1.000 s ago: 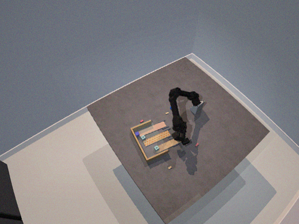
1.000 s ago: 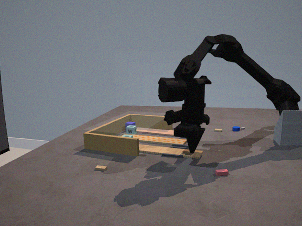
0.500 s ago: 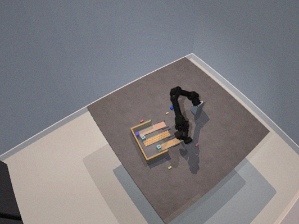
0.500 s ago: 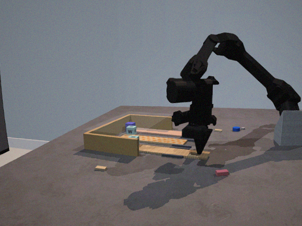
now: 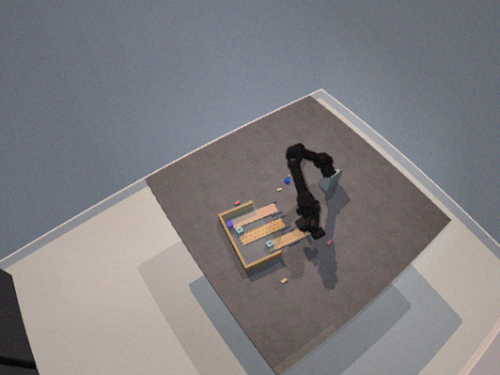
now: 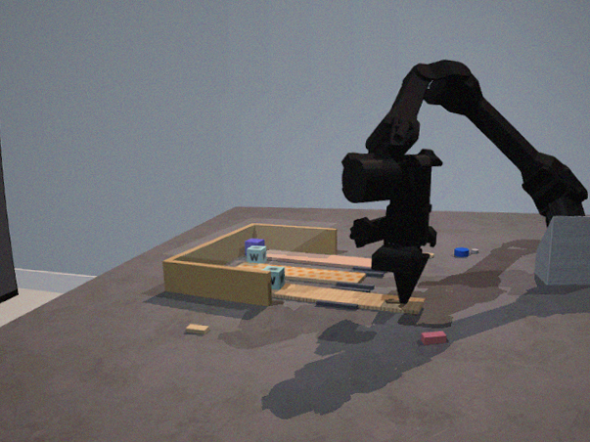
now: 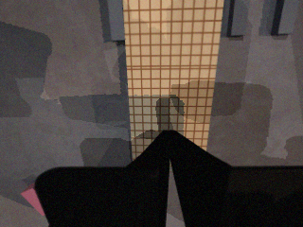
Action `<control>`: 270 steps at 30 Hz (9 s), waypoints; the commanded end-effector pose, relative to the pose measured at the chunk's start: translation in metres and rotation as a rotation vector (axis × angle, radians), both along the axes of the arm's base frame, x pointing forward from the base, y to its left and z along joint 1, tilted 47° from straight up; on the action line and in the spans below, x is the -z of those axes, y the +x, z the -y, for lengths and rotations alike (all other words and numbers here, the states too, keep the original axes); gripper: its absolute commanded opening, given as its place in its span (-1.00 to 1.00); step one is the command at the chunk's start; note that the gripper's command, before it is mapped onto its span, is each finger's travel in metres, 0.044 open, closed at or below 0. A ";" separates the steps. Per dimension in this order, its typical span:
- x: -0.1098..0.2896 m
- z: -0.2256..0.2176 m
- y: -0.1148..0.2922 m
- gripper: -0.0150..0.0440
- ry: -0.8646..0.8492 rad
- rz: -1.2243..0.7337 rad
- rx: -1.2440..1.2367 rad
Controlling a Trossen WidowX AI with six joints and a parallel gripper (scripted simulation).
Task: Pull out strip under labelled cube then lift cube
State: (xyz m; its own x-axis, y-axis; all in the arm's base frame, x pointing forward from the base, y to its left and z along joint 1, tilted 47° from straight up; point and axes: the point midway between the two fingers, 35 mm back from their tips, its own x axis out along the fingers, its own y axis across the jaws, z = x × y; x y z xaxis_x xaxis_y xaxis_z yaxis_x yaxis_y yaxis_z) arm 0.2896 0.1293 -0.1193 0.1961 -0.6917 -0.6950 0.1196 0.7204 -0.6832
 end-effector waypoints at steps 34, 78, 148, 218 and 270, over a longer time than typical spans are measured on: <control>0.015 0.007 -0.063 -0.49 -0.003 -0.027 0.013; -0.017 -0.027 -0.058 -0.05 -0.019 -0.097 -0.056; -0.075 -0.034 0.133 0.36 -0.022 -0.088 -0.058; -0.080 -0.013 0.073 -0.49 -0.023 -0.092 -0.057; -0.114 -0.009 -0.015 -0.49 -0.024 -0.098 -0.057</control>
